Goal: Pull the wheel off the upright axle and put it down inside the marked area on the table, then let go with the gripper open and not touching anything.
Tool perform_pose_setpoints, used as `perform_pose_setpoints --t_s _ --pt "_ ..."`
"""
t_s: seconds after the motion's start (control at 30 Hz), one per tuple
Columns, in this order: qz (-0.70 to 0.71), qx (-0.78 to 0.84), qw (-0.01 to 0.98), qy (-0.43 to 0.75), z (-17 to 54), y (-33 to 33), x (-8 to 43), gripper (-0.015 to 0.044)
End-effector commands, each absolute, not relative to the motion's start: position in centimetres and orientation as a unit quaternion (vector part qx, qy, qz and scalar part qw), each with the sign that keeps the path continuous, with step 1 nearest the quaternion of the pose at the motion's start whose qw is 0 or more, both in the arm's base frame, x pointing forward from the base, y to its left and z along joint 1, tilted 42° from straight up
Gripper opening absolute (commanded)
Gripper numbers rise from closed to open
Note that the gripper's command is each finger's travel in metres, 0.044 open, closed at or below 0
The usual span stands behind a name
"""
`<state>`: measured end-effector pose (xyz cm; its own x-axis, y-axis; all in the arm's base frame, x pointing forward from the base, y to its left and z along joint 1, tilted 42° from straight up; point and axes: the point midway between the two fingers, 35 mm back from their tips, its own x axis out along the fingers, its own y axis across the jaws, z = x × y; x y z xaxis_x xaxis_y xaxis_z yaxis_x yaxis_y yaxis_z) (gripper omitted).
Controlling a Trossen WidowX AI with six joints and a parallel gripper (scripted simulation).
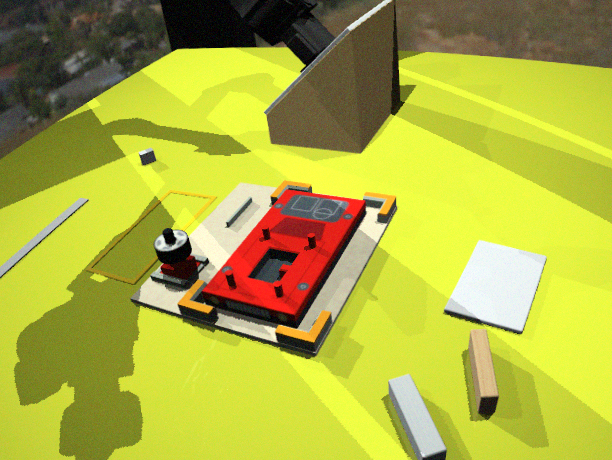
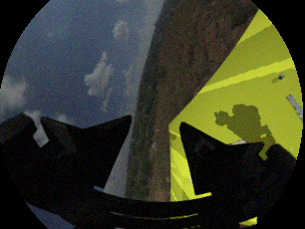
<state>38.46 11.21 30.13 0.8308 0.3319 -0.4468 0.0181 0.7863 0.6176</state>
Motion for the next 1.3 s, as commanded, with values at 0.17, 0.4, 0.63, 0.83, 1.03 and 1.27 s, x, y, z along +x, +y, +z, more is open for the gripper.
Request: perform_pose_setpoints --t_s 0.17,0.4,0.63,0.83,1.03,1.27 --pt "-0.054 0.199 0.897 0.390 20.6 8.1 40.6 0.0300" --pt "-0.150 0.058 0.856 0.491 13.3 4.9 40.2 0.0300" --pt "-0.218 -0.128 0.765 0.593 7.1 1.1 38.2 0.0300" --pt "-0.236 -0.264 0.672 0.651 4.1 -1.3 36.5 0.0300" --pt "-0.236 -0.264 0.672 0.651 4.1 -1.3 36.5 0.0300" --pt "-0.236 -0.264 0.672 0.651 3.7 -0.9 36.5 0.0300"
